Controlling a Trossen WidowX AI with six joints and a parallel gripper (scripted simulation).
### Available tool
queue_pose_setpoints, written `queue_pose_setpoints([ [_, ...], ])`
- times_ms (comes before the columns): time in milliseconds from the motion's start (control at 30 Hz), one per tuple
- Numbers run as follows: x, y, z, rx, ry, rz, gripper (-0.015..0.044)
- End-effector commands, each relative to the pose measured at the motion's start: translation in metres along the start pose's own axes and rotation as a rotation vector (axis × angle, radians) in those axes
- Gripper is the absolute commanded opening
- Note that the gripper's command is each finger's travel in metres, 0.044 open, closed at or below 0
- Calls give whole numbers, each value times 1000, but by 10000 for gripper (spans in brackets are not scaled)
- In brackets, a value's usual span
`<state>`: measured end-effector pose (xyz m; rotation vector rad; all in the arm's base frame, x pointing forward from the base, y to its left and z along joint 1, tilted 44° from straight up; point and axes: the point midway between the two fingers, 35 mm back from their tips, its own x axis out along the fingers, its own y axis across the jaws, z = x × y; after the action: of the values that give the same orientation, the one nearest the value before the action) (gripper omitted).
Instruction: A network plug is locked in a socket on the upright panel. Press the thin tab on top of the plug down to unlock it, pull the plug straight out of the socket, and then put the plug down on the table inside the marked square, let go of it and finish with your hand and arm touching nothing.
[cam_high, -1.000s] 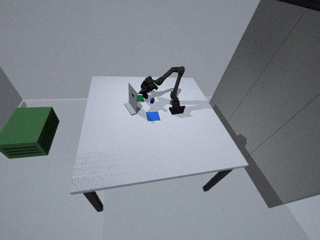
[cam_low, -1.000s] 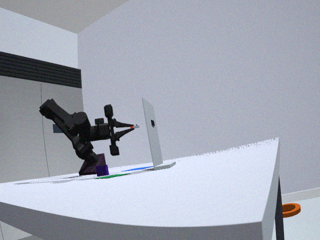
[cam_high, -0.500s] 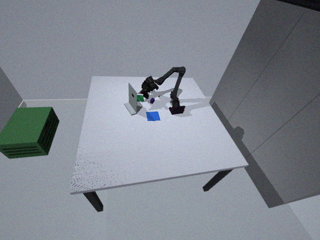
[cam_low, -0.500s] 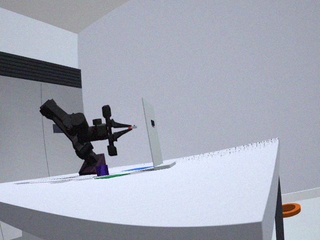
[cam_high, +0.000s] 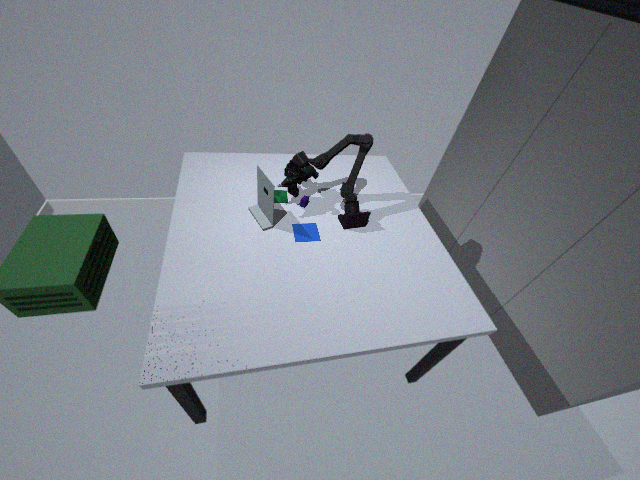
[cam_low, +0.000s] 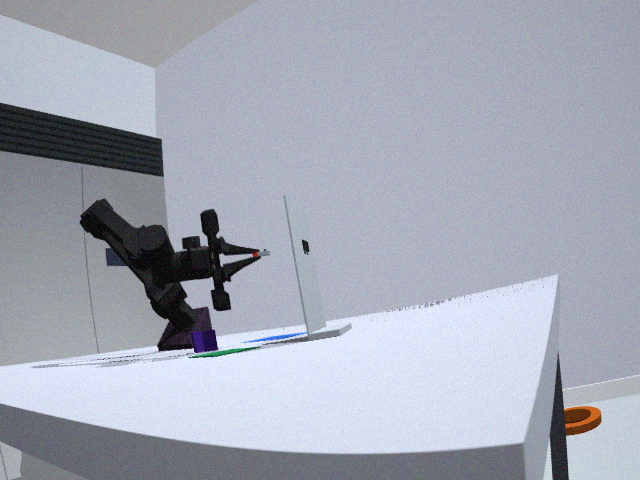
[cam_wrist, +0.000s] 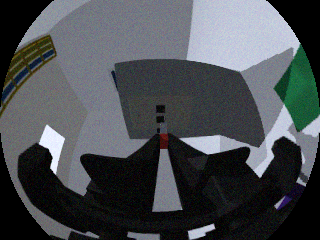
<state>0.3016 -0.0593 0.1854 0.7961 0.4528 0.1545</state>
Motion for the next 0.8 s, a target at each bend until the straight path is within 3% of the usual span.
queue_pose_setpoints([
  [0,-3,11,0,1,-2,-1,0],
  [500,-21,56,-7,2,-3,2,0],
  [767,-7,45,-19,97,31,-68,0],
])
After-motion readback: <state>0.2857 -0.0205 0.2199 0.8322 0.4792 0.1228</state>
